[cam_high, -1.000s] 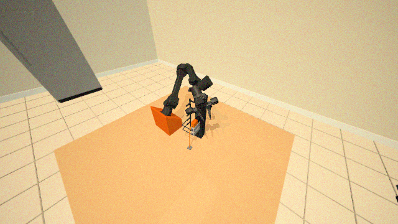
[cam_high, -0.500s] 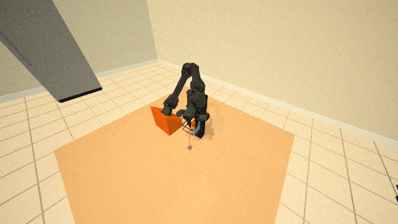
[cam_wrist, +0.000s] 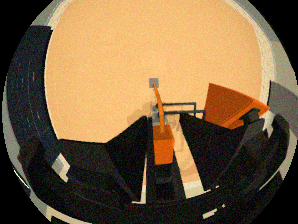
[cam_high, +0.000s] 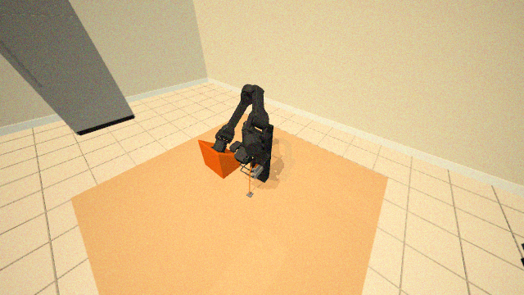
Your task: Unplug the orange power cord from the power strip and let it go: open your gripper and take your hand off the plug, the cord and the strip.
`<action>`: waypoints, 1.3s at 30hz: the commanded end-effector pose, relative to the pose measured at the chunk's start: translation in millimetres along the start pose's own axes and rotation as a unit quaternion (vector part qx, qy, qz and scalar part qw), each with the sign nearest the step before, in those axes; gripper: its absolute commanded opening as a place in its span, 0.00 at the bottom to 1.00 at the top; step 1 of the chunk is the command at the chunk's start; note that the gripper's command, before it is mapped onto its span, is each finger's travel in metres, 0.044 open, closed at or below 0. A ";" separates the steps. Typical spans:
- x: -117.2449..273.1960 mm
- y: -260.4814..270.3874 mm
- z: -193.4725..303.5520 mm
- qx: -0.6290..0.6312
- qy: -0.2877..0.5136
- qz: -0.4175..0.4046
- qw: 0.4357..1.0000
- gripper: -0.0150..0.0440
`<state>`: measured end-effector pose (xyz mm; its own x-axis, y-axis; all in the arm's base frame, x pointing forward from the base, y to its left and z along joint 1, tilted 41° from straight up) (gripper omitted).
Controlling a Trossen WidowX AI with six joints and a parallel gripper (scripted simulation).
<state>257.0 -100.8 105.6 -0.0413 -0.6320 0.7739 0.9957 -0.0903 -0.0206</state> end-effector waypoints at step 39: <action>-8.4 -7.9 38.6 -0.003 0.008 0.005 1.000 0.53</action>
<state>253.3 -69.3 126.9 -0.0328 -0.6427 0.7654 0.9958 -0.0863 -0.0297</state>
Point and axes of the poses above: the point midway between the two fingers, 35 mm back from their tips, its own x axis back along the fingers, its own y axis across the jaws, z = x × y, the point moved 5 cm from there along x, back along the fingers, and after that the axes turned 12 degrees about -x, right-handed, at the moved point
